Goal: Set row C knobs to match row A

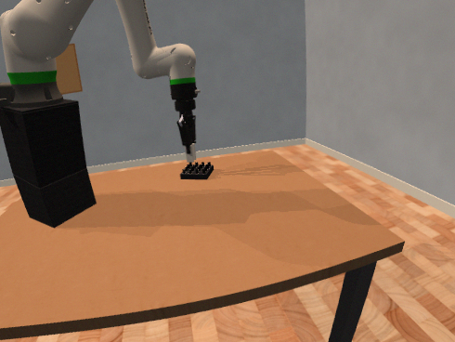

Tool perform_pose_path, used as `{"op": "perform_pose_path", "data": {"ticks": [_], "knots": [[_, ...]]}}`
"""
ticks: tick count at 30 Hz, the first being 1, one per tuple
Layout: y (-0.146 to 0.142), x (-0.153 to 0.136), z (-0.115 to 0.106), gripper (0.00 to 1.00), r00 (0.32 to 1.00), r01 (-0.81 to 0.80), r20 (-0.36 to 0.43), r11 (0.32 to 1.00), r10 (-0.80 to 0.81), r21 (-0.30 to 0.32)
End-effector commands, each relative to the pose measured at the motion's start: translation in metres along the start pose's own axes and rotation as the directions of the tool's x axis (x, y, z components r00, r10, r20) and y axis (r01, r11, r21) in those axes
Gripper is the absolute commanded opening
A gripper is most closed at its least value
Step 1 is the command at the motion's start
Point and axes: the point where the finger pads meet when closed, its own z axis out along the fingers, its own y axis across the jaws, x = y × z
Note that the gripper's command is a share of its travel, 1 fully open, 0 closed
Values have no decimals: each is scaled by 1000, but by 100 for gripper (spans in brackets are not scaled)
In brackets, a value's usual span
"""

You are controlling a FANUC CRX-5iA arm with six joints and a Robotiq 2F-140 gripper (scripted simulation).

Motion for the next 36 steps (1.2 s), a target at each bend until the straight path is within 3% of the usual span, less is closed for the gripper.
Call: {"op": "perform_pose_path", "data": {"ticks": [1,15,22,25,36], "knots": [[0,-1,-4,12,1000,0,-3,1000,0,1],[0,-1,-4,12,1000,4,-3,1000,-4,1],[0,-1,-5,12,993,115,-3,993,-115,1],[0,-1,-7,12,963,269,-3,963,-269,0],[0,-1,-11,12,807,591,-3,807,-591,-1]]}}
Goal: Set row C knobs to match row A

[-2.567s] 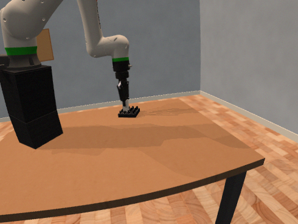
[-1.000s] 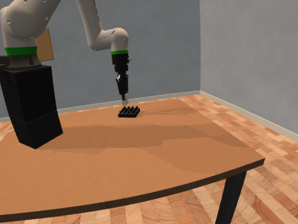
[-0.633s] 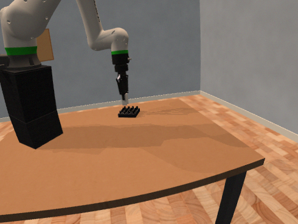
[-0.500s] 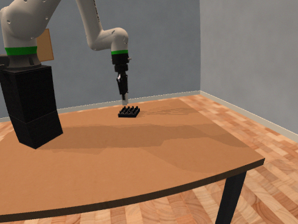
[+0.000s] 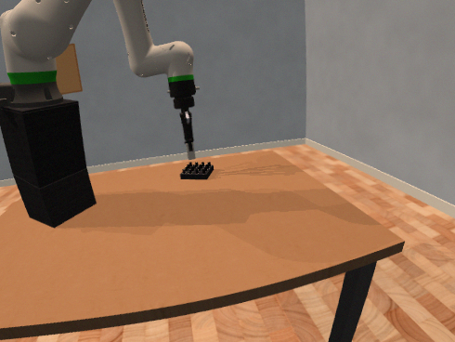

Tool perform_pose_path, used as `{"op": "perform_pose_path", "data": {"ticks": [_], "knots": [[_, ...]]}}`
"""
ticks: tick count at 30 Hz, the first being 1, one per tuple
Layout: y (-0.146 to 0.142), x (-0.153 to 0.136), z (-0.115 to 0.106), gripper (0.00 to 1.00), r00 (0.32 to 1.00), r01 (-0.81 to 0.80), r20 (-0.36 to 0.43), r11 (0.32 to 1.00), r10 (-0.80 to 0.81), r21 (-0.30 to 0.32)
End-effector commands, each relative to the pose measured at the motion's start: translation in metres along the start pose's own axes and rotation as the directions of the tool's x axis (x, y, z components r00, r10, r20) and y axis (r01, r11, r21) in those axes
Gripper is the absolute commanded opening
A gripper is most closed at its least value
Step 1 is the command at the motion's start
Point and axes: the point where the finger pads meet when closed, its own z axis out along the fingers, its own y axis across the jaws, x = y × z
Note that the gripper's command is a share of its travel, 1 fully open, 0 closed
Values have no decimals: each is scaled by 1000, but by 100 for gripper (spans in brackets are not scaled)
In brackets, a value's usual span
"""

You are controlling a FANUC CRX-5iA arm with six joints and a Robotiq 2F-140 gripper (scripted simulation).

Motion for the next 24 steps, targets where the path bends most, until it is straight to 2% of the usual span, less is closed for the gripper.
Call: {"op": "perform_pose_path", "data": {"ticks": [1,3,4,8,18,20,21,24], "knots": [[0,0,-2,12,988,154,-21,988,-154,-12],[0,0,-2,12,988,154,-21,988,-154,-12],[0,0,-3,12,969,247,-20,969,-247,-14],[0,0,-4,12,934,356,-18,935,-356,-16],[0,0,-7,12,776,630,-12,776,-631,-21],[0,0,-7,12,776,630,-12,776,-631,-21],[0,0,-8,12,715,699,-10,715,-699,-22],[0,0,-9,12,658,753,-8,658,-753,-23]]}}
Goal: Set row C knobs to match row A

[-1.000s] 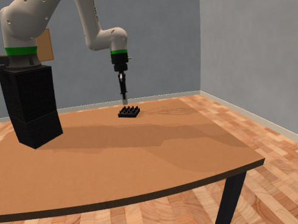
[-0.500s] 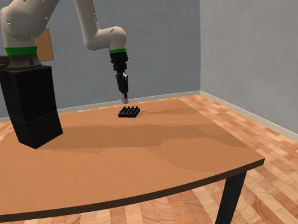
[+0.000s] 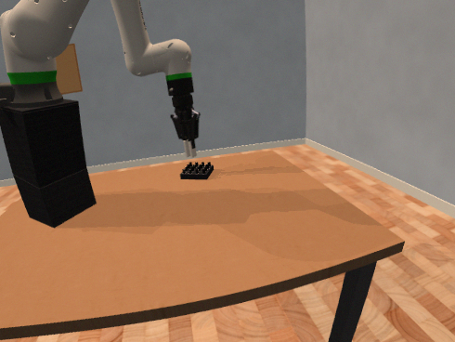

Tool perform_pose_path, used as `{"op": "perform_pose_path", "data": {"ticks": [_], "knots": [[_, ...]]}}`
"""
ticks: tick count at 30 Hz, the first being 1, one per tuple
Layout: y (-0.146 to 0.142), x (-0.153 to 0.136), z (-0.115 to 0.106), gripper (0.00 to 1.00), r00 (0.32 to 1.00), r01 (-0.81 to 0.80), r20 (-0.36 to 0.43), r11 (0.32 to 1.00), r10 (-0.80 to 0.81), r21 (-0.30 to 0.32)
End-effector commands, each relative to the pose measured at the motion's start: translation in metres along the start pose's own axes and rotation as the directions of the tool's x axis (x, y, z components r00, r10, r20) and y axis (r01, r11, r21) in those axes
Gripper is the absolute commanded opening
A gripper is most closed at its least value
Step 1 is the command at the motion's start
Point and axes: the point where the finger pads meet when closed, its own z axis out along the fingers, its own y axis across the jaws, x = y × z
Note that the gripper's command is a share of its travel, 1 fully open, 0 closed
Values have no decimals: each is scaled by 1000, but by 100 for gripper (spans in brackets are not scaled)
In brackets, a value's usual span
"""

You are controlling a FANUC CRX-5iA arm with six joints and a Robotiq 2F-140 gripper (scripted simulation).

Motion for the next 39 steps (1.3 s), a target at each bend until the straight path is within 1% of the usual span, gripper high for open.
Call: {"op": "perform_pose_path", "data": {"ticks": [1,6,11,13,15,17,20,39], "knots": [[0,0,-2,12,989,149,-21,988,-150,-39],[0,0,-3,12,954,299,-15,953,-300,-42],[0,0,-5,12,897,441,-9,897,-442,-43],[0,0,-5,12,897,441,-9,897,-442,-43],[0,0,-6,12,862,506,-5,862,-506,-44],[0,0,-6,12,842,539,-3,841,-540,-44],[0,0,-6,12,833,552,-3,833,-553,-44],[0,0,-6,12,833,552,-3,833,-553,-44]]}}
